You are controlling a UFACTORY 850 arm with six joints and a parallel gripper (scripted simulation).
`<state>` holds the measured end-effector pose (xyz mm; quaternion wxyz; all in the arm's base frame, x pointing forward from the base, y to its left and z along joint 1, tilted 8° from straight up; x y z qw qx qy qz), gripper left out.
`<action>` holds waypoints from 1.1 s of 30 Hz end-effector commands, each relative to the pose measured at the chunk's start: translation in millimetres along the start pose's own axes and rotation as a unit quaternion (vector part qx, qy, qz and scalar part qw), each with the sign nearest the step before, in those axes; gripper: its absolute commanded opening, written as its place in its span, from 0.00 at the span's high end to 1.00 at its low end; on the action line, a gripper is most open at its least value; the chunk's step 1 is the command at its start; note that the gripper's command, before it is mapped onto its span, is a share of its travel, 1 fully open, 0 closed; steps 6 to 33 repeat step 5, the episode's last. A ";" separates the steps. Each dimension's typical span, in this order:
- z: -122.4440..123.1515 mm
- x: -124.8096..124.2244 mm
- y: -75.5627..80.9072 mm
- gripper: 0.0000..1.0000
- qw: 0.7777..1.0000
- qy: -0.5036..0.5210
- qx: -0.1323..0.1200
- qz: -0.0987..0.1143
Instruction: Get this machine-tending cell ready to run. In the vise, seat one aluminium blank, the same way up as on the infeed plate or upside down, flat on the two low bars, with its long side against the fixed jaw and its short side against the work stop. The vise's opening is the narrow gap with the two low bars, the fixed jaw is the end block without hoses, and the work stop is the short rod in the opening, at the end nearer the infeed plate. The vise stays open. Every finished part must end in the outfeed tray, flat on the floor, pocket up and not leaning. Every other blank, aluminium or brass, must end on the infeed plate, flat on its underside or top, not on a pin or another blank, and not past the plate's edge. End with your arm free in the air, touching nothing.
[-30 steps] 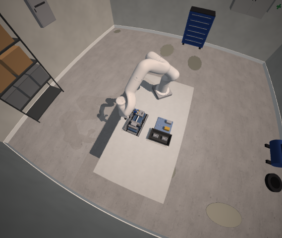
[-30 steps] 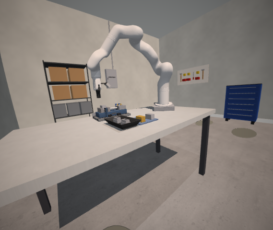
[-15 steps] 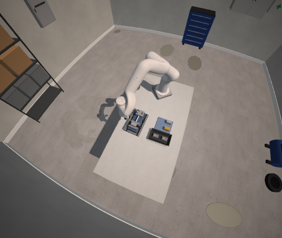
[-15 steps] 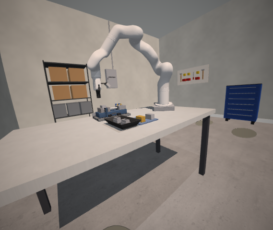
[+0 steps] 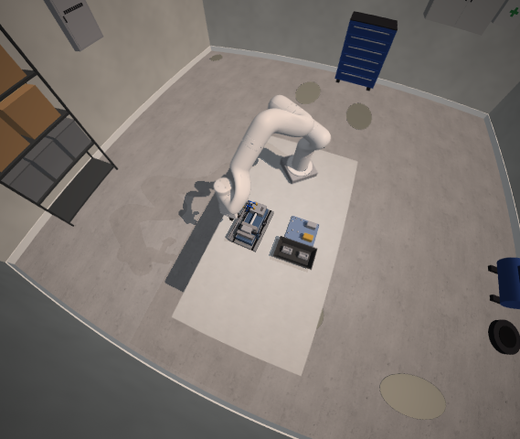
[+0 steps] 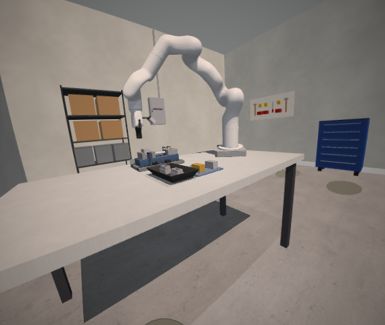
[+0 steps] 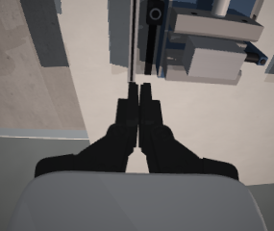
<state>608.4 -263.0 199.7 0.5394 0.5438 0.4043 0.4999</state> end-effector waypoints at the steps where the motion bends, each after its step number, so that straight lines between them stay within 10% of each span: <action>1: 0.8 -0.2 1.2 1.00 1.000 0.000 -0.001 0.000; 33: 0.8 -0.2 1.2 1.00 1.000 0.000 -0.001 0.000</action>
Point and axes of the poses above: the point where the finger pads meet when closed, its own y axis back along the fingers, its own x axis across the jaws, z = x × y, the point moved 2 cm from there along y, back along the fingers, and after that the axes turned 7 degrees about -y, right-handed, at the moved point
